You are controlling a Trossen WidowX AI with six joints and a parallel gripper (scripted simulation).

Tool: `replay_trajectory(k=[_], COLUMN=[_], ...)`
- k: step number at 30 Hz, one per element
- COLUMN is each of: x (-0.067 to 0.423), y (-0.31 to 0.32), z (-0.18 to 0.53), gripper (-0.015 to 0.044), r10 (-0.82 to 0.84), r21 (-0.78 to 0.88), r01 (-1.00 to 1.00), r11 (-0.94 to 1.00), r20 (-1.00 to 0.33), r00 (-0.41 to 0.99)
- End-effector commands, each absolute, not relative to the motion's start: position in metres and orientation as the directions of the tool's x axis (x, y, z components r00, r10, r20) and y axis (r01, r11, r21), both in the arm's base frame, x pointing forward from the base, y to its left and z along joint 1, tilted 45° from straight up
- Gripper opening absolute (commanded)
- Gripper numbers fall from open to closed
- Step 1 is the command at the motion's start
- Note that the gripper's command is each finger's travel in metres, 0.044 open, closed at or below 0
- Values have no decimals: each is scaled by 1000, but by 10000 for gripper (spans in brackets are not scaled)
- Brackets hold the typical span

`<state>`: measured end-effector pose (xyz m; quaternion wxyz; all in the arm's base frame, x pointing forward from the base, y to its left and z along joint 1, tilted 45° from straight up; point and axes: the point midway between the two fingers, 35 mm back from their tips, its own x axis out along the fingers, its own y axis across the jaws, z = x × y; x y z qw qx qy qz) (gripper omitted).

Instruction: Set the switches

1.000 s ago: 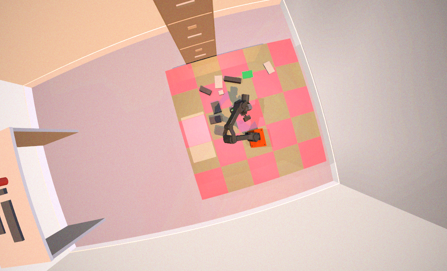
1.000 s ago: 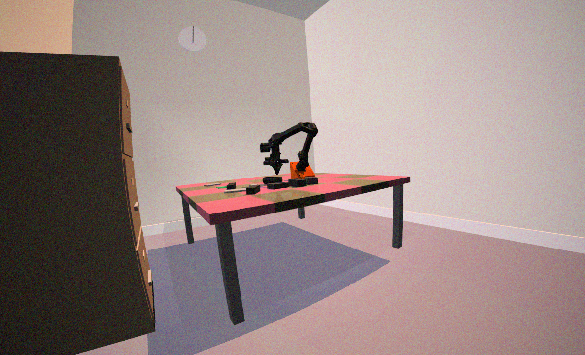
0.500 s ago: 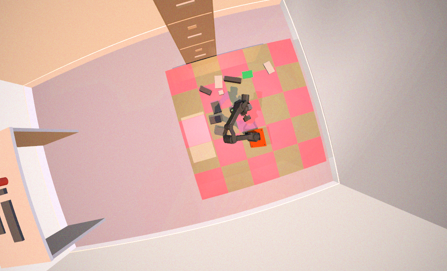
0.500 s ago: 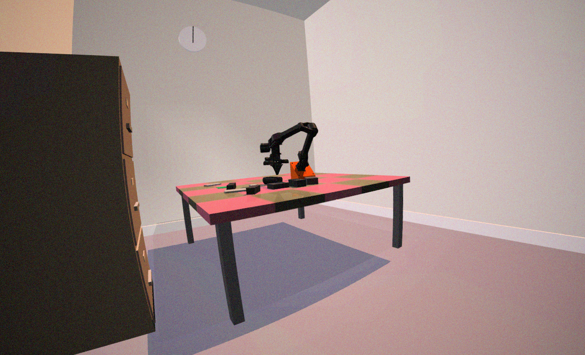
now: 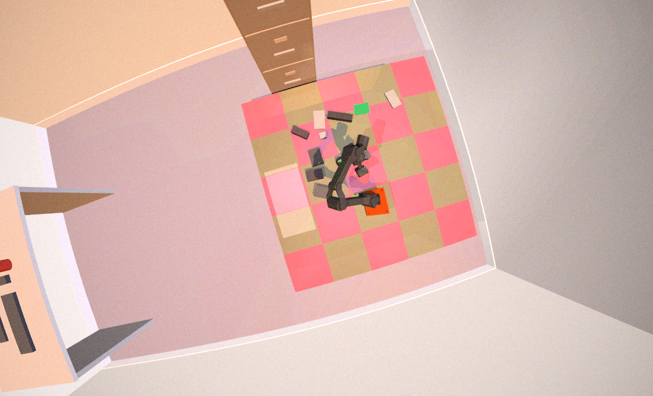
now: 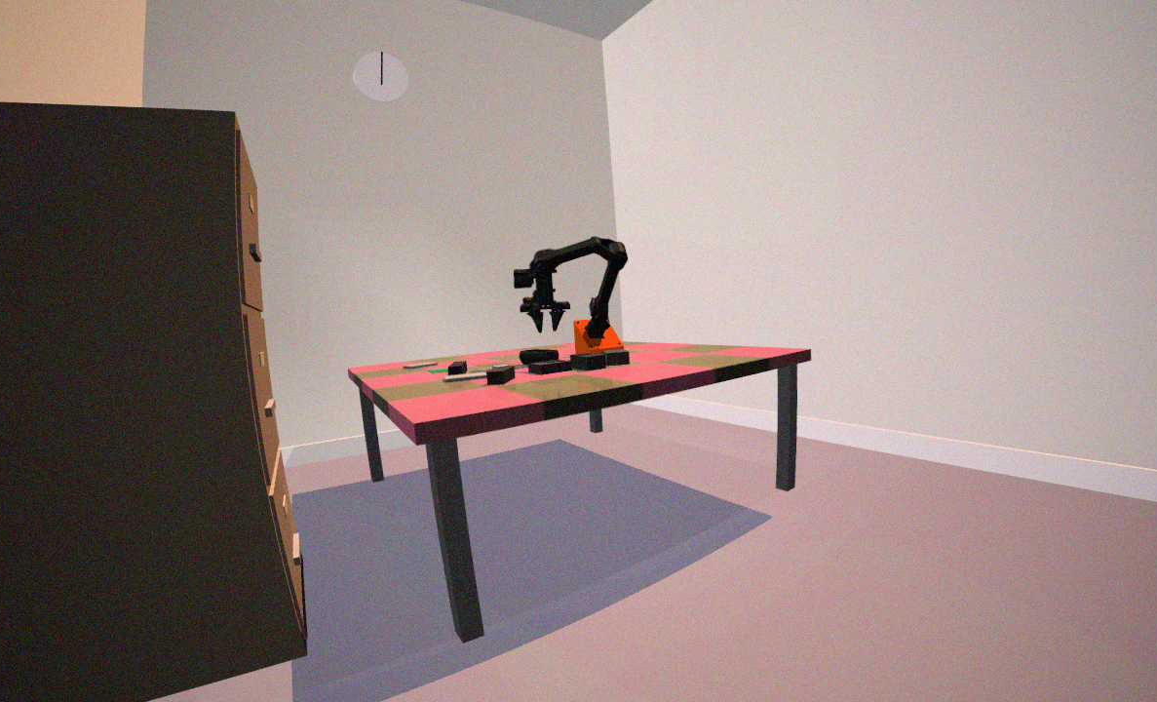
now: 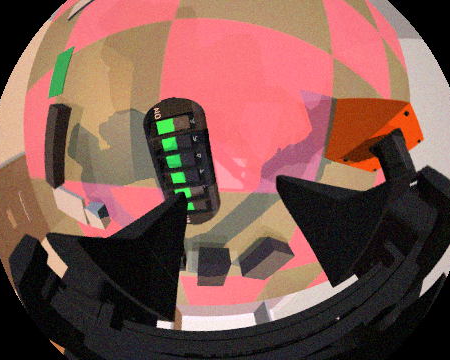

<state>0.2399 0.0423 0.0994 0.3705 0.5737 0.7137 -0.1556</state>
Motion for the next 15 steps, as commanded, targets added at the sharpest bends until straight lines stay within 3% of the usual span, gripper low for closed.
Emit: replay_trajectory(k=[1,10,15], x=[240,240,240], y=[40,40,40], z=[101,101,101], gripper=[236,0,0], r10=[701,701,701], r21=[205,205,205], r01=[933,933,933], r11=[297,297,297], r20=[-710,-710,-710], r00=[-67,-67,-67])
